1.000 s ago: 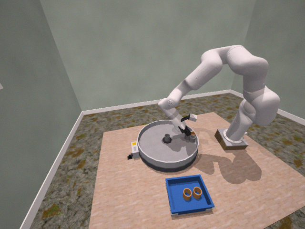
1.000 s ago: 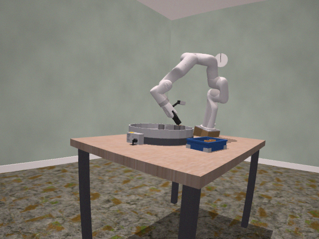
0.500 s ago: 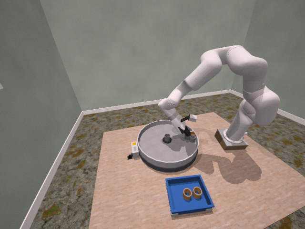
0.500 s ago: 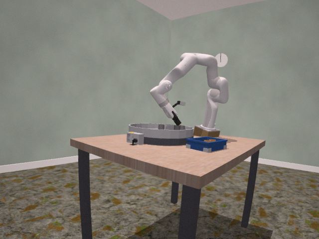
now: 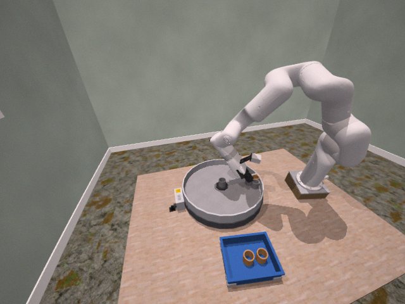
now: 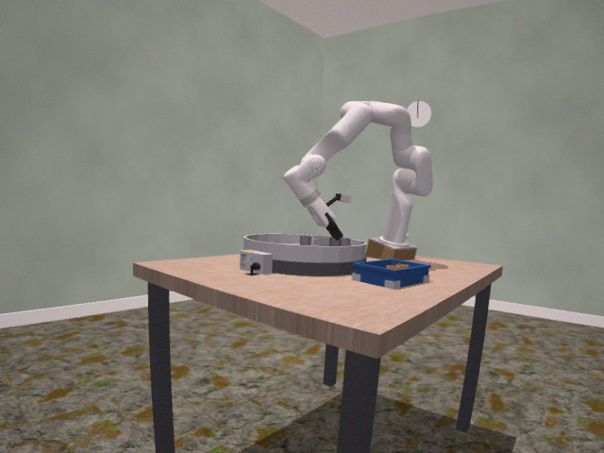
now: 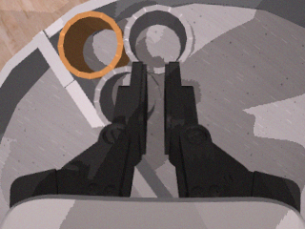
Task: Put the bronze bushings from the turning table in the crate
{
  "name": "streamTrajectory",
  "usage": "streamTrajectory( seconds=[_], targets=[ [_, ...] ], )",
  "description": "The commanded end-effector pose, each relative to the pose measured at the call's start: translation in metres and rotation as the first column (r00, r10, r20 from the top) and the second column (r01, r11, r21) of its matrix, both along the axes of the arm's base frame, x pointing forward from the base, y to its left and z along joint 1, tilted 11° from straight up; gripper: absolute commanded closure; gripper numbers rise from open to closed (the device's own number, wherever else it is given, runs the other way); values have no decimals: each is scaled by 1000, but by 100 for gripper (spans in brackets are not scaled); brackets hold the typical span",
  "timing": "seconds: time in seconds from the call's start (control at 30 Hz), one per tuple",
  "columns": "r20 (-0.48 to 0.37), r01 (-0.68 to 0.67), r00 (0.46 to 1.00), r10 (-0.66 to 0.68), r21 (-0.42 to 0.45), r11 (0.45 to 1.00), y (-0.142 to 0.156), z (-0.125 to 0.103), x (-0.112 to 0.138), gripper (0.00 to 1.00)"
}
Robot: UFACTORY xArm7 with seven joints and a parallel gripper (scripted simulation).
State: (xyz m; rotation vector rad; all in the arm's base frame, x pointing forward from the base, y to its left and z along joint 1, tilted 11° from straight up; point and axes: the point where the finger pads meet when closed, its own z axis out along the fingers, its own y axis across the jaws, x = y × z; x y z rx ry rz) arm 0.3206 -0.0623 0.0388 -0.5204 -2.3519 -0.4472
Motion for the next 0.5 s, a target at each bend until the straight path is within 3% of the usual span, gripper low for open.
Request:
streamTrajectory(
  seconds=[0.0, 0.03, 0.47],
  targets=[
    [3, 1, 1000, -1, -1, 1000, -1, 1, 1, 90],
    [3, 1, 1000, -1, -1, 1000, -1, 1, 1, 100],
    [3, 1, 1000, -1, -1, 1000, -1, 1, 1, 100]
  ],
)
